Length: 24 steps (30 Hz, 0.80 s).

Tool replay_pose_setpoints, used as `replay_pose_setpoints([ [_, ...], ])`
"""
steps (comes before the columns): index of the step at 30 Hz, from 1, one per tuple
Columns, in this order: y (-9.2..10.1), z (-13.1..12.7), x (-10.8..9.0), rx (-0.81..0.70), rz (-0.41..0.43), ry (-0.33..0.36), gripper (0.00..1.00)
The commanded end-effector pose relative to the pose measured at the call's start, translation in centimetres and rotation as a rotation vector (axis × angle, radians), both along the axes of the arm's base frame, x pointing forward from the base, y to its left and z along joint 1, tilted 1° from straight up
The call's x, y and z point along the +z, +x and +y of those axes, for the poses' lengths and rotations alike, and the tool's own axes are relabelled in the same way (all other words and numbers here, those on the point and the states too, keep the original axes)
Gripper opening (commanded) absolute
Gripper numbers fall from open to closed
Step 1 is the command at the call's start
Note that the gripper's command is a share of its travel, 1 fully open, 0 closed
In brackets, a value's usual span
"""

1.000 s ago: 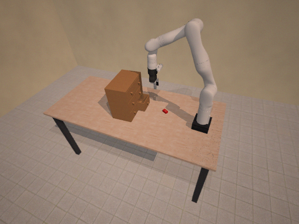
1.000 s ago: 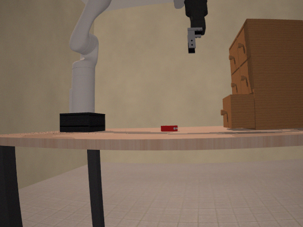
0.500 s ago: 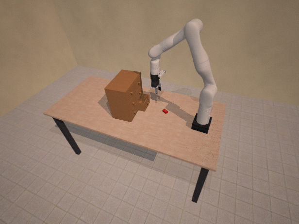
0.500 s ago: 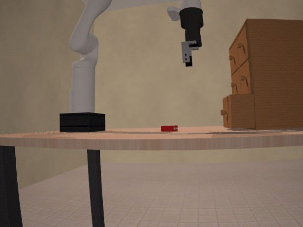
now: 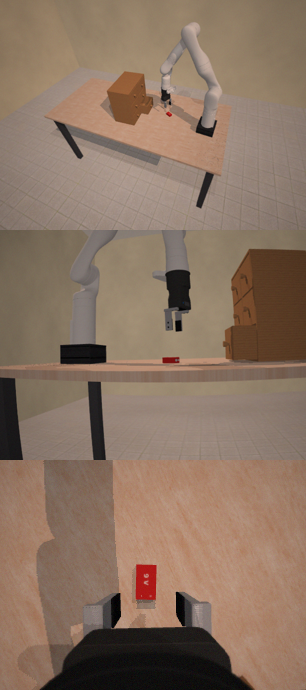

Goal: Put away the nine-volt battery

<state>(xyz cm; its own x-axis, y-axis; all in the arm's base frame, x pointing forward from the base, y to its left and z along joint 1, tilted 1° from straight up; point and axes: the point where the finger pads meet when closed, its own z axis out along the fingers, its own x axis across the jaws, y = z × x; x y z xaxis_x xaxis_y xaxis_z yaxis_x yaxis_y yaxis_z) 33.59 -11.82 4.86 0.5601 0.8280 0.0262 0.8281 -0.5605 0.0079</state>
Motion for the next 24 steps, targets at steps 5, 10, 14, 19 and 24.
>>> replay_pose_setpoints([
  [5,-1.13,0.48,-2.13,-0.037,0.017,0.006,1.00],
  [10,-1.17,0.49,-2.22,-0.040,0.017,0.006,1.00],
  [14,-1.17,0.49,-2.22,-0.040,0.017,0.006,1.00],
  [19,-1.17,0.49,-2.22,-0.040,0.017,0.006,1.00],
  [24,-1.17,0.49,-2.22,-0.040,0.017,0.006,0.81],
])
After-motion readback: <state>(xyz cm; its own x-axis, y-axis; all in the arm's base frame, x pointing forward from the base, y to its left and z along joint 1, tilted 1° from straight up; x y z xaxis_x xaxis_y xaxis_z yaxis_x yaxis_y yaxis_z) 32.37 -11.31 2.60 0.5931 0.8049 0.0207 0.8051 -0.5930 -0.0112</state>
